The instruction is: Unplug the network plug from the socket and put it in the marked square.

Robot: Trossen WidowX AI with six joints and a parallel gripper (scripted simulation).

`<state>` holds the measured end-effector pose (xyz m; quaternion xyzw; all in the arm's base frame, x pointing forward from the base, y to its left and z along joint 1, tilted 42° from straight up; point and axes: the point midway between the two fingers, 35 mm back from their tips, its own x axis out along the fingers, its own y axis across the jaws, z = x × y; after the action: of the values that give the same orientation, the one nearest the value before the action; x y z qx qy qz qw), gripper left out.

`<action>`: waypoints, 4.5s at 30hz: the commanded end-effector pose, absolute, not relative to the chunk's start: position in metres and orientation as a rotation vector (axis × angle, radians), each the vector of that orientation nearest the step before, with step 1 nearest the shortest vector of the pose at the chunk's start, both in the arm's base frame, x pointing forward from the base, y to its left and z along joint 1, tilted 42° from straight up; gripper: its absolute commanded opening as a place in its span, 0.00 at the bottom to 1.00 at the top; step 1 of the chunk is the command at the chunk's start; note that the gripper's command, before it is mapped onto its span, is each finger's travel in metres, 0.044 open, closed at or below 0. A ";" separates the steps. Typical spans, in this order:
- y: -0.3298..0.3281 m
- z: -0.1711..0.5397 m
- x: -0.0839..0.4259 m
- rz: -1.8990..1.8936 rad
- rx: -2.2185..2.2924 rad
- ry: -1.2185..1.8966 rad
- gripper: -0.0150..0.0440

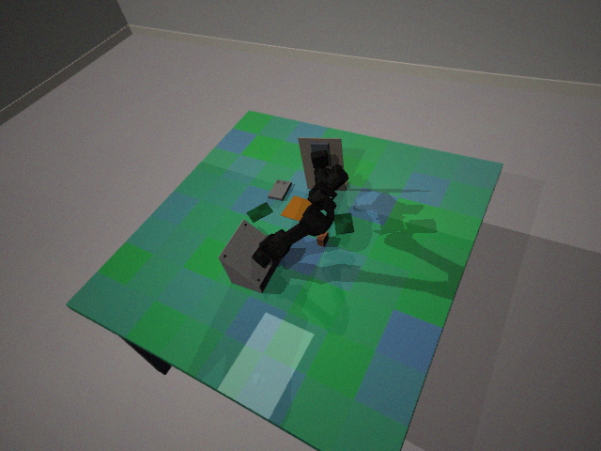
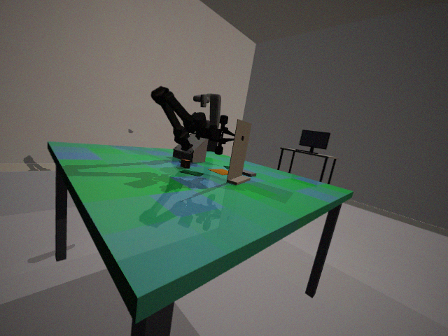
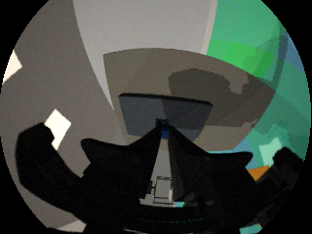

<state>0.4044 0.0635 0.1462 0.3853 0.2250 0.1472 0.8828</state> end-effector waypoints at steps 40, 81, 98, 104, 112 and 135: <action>0.058 0.149 0.385 0.301 0.804 0.468 0.25; 0.052 0.152 0.365 0.301 0.804 0.469 0.25; 0.049 0.153 0.357 0.301 0.804 0.469 0.25; 0.048 0.154 0.354 0.301 0.804 0.469 0.25; 0.047 0.154 0.351 0.300 0.804 0.469 0.25; 0.044 0.155 0.344 0.292 0.807 0.473 0.25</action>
<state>0.3438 0.0433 0.1542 0.3876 0.2271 0.1403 0.8823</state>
